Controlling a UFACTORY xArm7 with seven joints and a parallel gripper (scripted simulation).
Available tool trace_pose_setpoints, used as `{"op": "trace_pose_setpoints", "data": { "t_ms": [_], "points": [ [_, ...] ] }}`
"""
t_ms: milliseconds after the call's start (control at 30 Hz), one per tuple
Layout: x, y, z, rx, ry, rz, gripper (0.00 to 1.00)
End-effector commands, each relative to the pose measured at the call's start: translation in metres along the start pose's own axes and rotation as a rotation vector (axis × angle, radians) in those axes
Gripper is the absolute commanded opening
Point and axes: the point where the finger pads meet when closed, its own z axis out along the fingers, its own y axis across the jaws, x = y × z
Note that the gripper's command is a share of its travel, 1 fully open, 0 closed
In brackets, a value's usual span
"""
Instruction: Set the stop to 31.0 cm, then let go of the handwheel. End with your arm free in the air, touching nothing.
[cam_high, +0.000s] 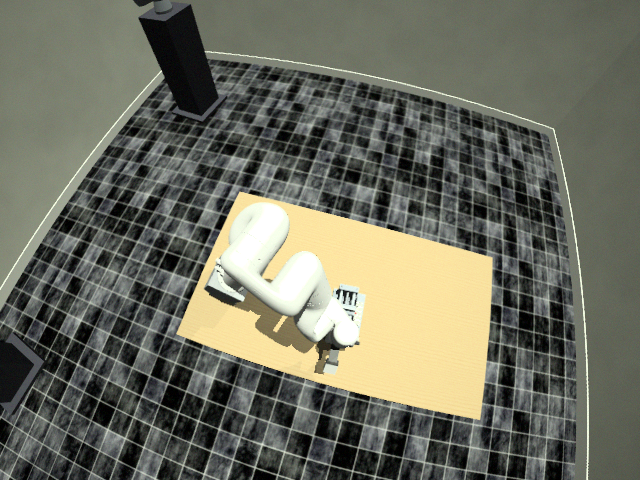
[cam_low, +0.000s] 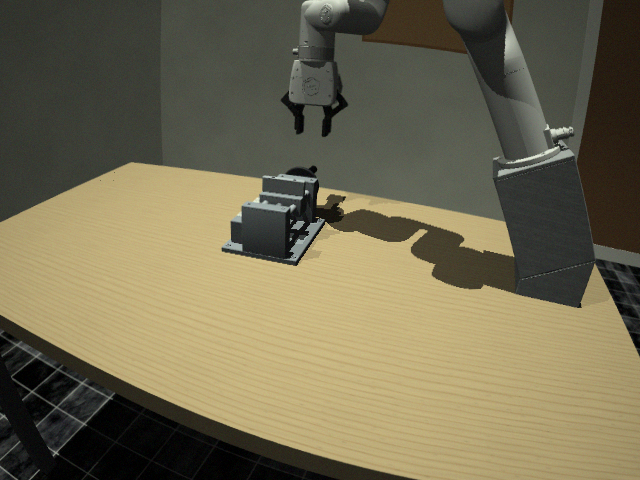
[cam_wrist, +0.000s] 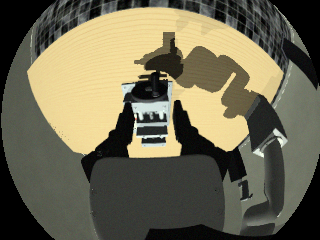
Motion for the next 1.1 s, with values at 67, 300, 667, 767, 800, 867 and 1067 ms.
{"op": "trace_pose_setpoints", "data": {
  "t_ms": [67,300,667,767,800,867,1067],
  "points": [
    [-0.015,-0.057,-0.001,0.002,0.004,-0.001,0.57],
    [-0.024,-0.091,-0.001,0.002,0.004,-0.001,0.57],
    [-0.025,-0.092,0.027,0.002,0.004,-0.001,0.57],
    [-0.025,-0.092,0.027,0.002,0.004,-0.001,0.57],
    [-0.025,-0.092,0.027,0.002,0.004,-0.001,0.57],
    [-0.025,-0.092,0.027,0.002,0.004,-0.001,0.57],
    [-0.025,-0.092,0.027,0.002,0.004,-0.001,0.57]
  ]
}}
